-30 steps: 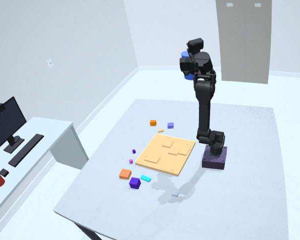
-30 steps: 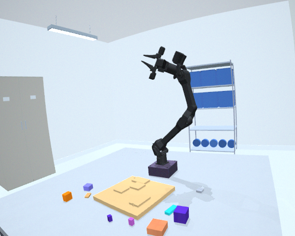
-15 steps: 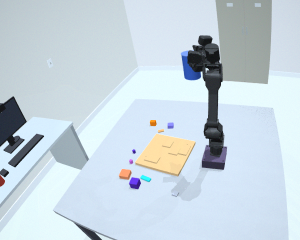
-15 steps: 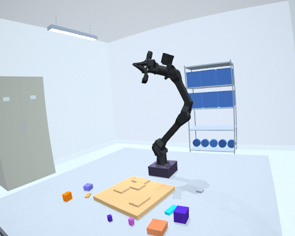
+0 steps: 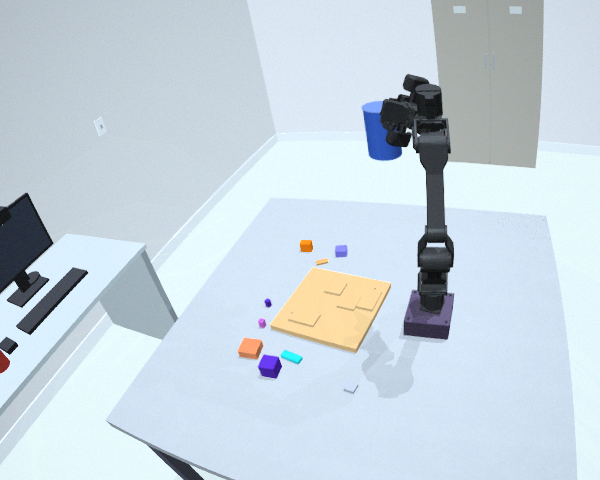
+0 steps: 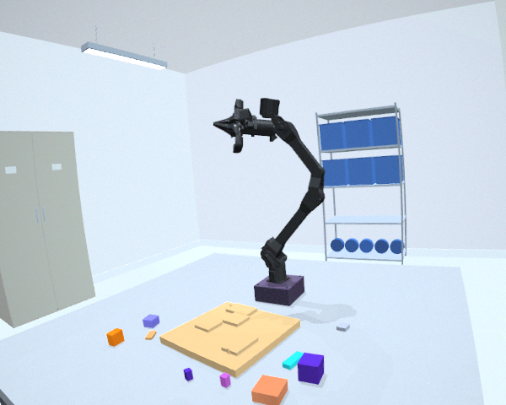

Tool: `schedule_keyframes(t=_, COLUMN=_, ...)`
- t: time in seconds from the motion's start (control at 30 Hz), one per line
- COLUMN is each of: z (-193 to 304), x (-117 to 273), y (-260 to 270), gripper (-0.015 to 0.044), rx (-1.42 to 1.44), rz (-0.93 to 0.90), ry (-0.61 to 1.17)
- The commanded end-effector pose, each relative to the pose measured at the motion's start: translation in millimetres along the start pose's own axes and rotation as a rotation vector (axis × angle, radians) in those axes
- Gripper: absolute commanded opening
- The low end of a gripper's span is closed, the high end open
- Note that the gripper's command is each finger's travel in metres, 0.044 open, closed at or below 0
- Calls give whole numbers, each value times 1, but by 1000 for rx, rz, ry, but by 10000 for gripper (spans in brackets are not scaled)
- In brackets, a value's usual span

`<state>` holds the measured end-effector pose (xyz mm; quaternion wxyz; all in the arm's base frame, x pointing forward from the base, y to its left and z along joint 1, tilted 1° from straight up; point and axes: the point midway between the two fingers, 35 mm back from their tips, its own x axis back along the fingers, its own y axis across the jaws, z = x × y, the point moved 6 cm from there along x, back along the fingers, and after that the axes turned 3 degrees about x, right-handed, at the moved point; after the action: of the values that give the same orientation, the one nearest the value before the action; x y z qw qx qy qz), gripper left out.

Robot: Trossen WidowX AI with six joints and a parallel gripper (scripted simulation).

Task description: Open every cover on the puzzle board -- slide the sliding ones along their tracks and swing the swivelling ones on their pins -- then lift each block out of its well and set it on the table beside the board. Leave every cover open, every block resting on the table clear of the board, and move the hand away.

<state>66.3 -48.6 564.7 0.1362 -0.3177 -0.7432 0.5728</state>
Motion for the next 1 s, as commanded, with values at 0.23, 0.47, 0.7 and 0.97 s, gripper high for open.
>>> schedule_keyframes(t=0.23, z=27, x=-41, y=24, gripper=0, rx=-175, rz=-141, ry=8)
schedule_keyframes(t=0.47, z=34, x=-61, y=39, gripper=0, rx=-265, rz=-214, ry=-4)
schedule_keyframes(t=0.7, z=39, x=-81, y=57, gripper=0, rx=-343, rz=-294, ry=-3)
schedule_keyframes(t=0.97, z=43, x=-104, y=82, gripper=0, rx=-425, rz=-396, ry=15)
